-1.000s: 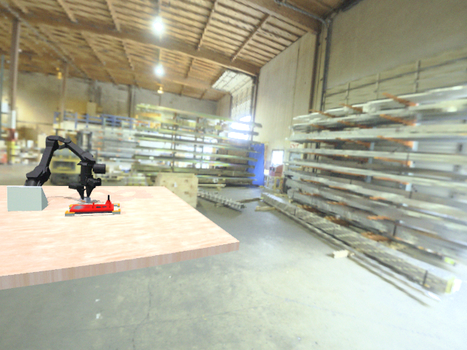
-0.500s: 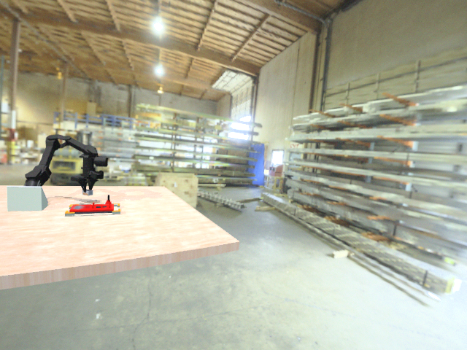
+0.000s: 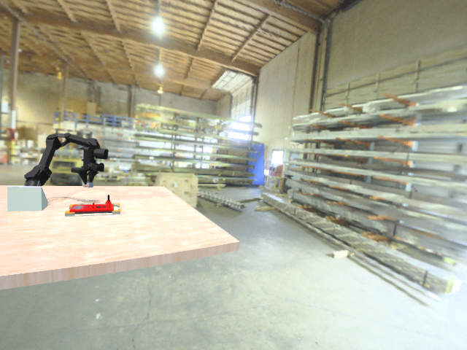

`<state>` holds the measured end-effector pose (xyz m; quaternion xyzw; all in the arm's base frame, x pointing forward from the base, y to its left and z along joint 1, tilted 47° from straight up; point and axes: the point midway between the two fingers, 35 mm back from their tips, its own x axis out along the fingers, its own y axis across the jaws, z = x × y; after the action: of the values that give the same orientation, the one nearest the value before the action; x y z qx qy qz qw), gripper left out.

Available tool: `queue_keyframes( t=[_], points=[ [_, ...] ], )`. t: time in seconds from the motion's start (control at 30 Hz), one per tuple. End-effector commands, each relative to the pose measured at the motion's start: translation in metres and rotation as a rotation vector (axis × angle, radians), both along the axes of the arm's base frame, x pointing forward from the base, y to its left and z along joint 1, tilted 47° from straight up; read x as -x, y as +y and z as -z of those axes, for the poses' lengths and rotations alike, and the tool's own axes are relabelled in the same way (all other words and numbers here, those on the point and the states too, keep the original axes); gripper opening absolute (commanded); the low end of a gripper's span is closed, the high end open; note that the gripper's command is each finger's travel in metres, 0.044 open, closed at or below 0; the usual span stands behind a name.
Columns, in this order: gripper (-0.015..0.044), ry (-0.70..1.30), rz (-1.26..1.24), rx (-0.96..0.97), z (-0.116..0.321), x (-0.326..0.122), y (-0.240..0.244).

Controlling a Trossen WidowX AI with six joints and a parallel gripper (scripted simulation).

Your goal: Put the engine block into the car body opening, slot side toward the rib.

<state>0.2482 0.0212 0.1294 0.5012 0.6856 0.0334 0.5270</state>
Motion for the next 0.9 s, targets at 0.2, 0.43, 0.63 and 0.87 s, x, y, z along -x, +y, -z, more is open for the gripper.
queue_keyframes(
  t=[0.2,0.43,0.63,0.87],
  points=[
    [0.0,-0.007,-0.002,-0.004,-0.021,0.002,-0.019],
    [0.0,-0.047,-0.039,0.0,-0.011,-0.008,-0.026],
    [0.0,-0.09,-0.079,0.005,0.002,-0.019,-0.033],
    [0.0,-0.139,-0.127,0.012,0.018,-0.03,-0.042]
  ],
)
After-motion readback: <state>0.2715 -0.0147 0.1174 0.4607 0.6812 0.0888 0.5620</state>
